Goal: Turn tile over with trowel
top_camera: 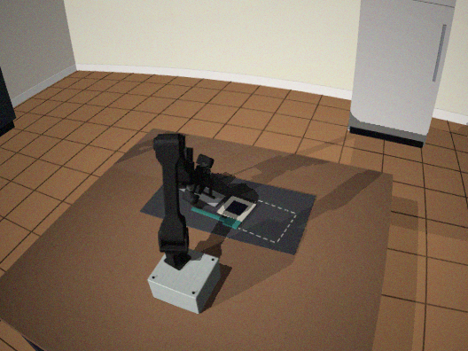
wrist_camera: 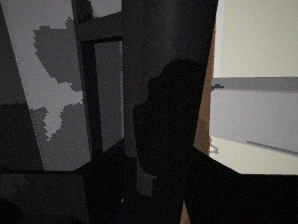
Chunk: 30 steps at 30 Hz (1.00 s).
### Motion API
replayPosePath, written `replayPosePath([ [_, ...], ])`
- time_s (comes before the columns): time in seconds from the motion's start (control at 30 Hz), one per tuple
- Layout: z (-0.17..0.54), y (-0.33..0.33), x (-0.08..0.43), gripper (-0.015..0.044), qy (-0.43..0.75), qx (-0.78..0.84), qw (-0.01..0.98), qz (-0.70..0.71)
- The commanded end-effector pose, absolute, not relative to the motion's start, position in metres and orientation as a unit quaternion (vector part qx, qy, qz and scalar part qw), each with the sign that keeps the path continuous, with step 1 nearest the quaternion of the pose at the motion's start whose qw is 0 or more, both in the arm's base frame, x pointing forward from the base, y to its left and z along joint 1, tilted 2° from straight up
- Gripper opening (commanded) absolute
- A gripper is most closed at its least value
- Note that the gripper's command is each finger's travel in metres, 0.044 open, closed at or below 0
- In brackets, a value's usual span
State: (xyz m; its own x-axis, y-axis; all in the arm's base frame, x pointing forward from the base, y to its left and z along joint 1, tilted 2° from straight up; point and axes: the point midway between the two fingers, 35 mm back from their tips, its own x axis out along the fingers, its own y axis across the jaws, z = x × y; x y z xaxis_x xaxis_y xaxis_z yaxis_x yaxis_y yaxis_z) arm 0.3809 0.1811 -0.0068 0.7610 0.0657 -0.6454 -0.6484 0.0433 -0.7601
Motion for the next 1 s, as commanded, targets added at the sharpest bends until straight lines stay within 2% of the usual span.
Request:
replayPosePath([
  [0.0, -0.01, 0.182, 0.382, 0.0, 0.223, -0.64, 0.688, 0.26],
  [0.97, -0.02, 0.149, 0.384, 0.0, 0.224, -0.641, 0.687, 0.26],
])
